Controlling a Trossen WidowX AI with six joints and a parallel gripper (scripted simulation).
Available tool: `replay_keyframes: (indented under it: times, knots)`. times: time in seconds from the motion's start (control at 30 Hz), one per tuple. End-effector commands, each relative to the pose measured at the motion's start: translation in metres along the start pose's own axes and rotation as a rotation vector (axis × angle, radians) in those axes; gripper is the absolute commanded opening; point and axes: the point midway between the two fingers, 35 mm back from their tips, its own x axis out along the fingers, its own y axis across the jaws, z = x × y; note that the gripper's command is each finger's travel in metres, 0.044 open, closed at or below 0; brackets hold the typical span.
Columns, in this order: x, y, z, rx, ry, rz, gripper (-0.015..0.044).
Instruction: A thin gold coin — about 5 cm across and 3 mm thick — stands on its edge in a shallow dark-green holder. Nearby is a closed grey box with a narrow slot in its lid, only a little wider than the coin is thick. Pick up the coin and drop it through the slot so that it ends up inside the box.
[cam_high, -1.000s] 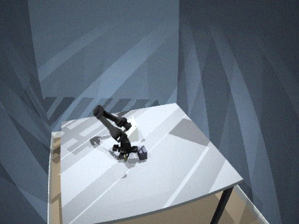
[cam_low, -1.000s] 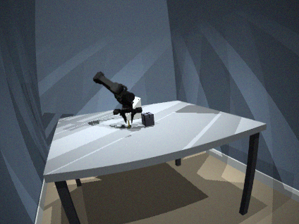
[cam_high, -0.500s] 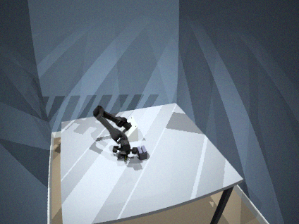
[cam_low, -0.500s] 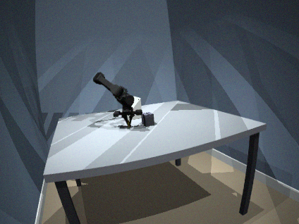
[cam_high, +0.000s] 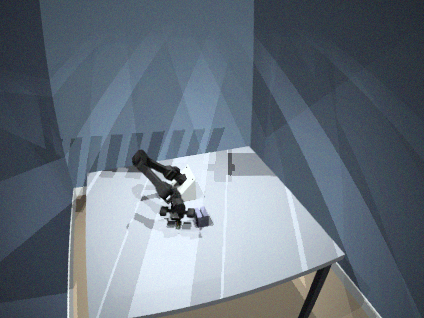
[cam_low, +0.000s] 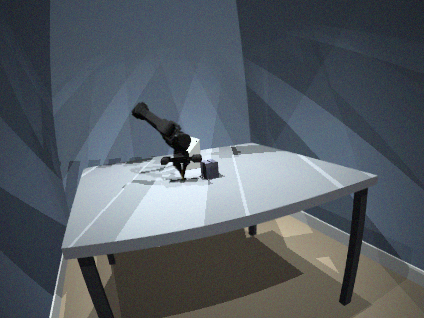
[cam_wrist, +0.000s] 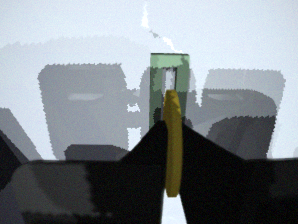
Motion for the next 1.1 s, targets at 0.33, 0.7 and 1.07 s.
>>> replay_keyframes:
  times: [0.33, 0.7, 1.07]
  knots:
    - [-0.034, 0.003, 0.004, 0.006, -0.004, 0.007, 0.0]
    - [-0.062, 0.003, 0.003, 0.006, -0.003, 0.007, 0.0]
    - [-0.089, 0.0, 0.001, 0.006, -0.004, 0.003, 0.0]
